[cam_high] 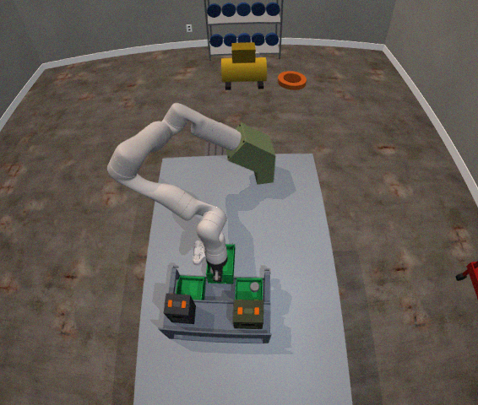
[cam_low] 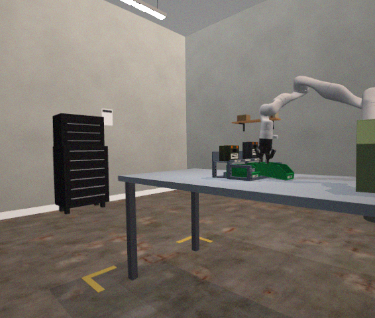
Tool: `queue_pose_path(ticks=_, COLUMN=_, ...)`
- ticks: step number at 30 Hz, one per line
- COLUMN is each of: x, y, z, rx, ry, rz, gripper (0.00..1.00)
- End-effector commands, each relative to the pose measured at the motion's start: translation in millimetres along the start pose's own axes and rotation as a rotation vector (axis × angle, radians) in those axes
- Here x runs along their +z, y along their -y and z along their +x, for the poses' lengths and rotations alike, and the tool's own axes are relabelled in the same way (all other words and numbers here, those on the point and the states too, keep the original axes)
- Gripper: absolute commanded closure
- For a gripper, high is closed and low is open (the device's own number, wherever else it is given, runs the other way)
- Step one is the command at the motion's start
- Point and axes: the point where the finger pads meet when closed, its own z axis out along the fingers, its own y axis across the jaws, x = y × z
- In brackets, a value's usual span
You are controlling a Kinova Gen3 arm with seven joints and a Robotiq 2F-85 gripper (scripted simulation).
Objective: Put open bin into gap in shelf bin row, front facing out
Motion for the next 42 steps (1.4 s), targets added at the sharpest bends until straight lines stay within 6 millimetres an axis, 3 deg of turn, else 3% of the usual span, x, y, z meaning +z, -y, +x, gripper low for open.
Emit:
queue_pose_path(ticks=1, x=-1.1, y=0.8, z=-0.4, rx=0.0, ry=0.001, rz=0.002, gripper=0.61)
queue_pose_path(ticks=13, x=-1.1, y=0.8, z=-0.4, rx=0.0, ry=0.001, rz=0.002, gripper=0.61)
queue_pose_path(ticks=18, x=-30.9, y=3.7, z=-0.3, rx=0.0, ry=0.001, rz=0.002, gripper=0.61)
queue_pose_path(ticks=30, x=-30.9, y=3.7, z=-0.3, rx=0.0, ry=0.001, rz=0.002, gripper=0.61)
queue_pose_path(ticks=35, x=-75.6, y=7.9, z=-0.2, rx=0.0, ry=0.001, rz=0.002, gripper=0.61)
queue_pose_path(ticks=42, x=-75.6, y=7.9, z=-0.2, rx=0.0, ry=0.001, rz=0.002, gripper=0.61)
